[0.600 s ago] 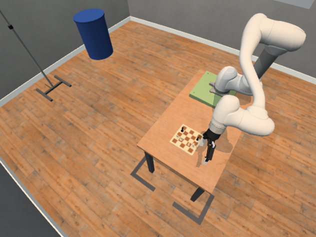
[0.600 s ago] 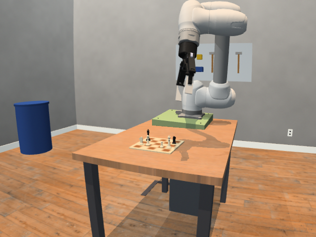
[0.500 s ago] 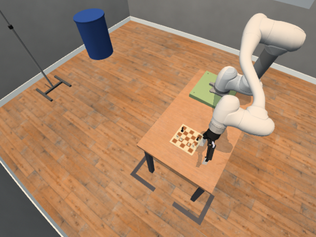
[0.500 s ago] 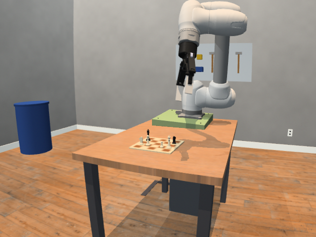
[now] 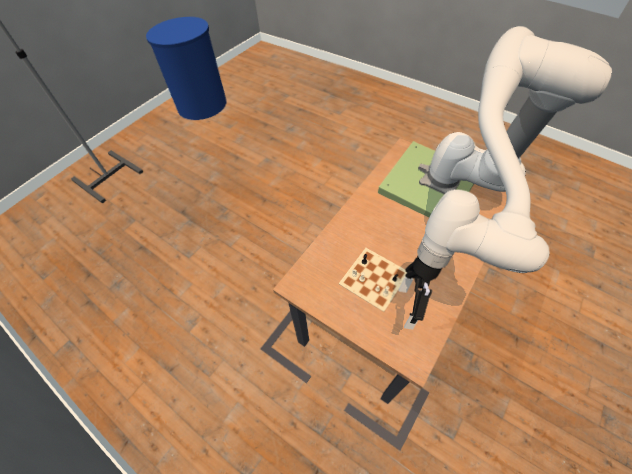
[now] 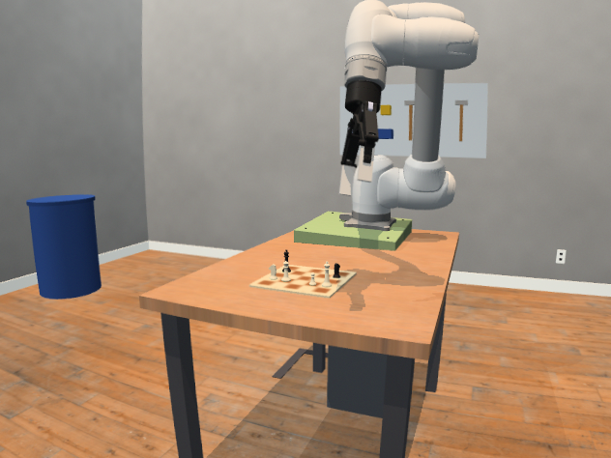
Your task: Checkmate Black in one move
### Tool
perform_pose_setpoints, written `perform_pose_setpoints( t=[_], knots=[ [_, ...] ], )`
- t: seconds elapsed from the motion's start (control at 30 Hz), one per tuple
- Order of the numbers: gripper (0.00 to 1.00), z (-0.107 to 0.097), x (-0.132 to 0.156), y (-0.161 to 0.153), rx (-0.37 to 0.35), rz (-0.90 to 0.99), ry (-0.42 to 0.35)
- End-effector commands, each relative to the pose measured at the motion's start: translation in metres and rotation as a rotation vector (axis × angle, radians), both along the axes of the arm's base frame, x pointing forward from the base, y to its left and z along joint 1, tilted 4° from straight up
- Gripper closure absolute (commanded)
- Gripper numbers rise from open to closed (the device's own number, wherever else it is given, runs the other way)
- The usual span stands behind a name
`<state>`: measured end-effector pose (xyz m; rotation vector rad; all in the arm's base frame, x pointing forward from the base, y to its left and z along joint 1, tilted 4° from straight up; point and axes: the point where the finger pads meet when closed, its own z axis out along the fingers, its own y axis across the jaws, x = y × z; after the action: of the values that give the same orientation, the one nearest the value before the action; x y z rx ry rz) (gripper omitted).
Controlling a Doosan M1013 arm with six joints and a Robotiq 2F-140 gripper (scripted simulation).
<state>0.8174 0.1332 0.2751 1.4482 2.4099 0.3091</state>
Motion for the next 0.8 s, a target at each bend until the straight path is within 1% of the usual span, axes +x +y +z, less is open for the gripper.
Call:
perform_pose_setpoints(
  t=[0.0,0.1,0.2,0.23,0.3,0.33,0.4,0.5,0.57,0.63,0.67,0.7,0.73,0.77],
  knots=[
    [0.0,0.0,0.0,0.0,0.001,0.001,0.002],
    [0.0,-0.004,0.001,-0.003,0.009,0.016,0.026],
    [0.0,-0.015,0.004,-0.009,0.037,0.063,0.09],
    [0.0,-0.02,0.005,-0.012,0.052,0.088,0.123],
    [0.0,-0.037,0.008,-0.027,0.08,0.148,0.233],
    [0.0,-0.037,0.008,-0.027,0.08,0.148,0.233],
    [0.0,-0.057,0.012,-0.044,0.114,0.22,0.359],
    [0.0,-0.057,0.012,-0.044,0.114,0.22,0.359],
    [0.0,-0.076,0.019,-0.061,0.143,0.293,0.491],
    [0.0,-0.076,0.019,-0.061,0.143,0.293,0.491],
    [0.0,-0.086,0.022,-0.069,0.161,0.333,0.559],
    [0.0,-0.086,0.022,-0.069,0.161,0.333,0.559],
    [0.0,-0.097,0.024,-0.078,0.182,0.374,0.627],
    [0.0,-0.097,0.024,-0.078,0.182,0.374,0.627]
  ],
)
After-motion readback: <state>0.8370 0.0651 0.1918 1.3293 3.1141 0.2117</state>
